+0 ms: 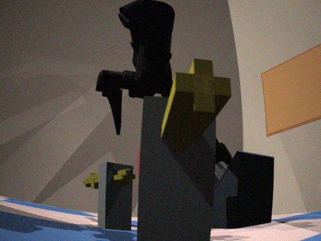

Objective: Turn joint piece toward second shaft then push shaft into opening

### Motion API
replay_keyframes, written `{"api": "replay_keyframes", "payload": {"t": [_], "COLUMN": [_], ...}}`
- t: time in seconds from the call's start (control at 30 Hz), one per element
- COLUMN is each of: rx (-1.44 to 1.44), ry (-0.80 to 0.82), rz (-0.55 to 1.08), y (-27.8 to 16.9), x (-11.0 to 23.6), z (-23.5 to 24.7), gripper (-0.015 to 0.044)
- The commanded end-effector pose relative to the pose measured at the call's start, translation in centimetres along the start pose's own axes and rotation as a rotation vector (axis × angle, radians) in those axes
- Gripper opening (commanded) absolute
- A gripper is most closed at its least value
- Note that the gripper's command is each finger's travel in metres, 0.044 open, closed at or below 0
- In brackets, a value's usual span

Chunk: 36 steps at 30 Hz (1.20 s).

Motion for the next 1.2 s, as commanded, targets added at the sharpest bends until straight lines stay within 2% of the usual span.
{"api": "replay_keyframes", "payload": {"t": [0.0, 0.47, 1.17], "rx": [-0.035, -0.038, -0.04], "ry": [0.002, 0.003, 0.003], "rz": [-0.012, -0.013, -0.008], "y": [-0.1, -1.4, -8.1], "x": [-0.2, -5.9, -4.6], "z": [0.0, 0.0, -0.4], "gripper": [0.044, 0.044, 0.044]}}
Point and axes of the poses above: the point midway between the two fingers, 35 mm back from their tips, its own x axis back along the fingers, its own z axis across the jaws, y = z × x, the point moved 8 cm from there along x, back along the fingers, and after that the axes turned 6 degrees about -x, right-handed, at the moved point
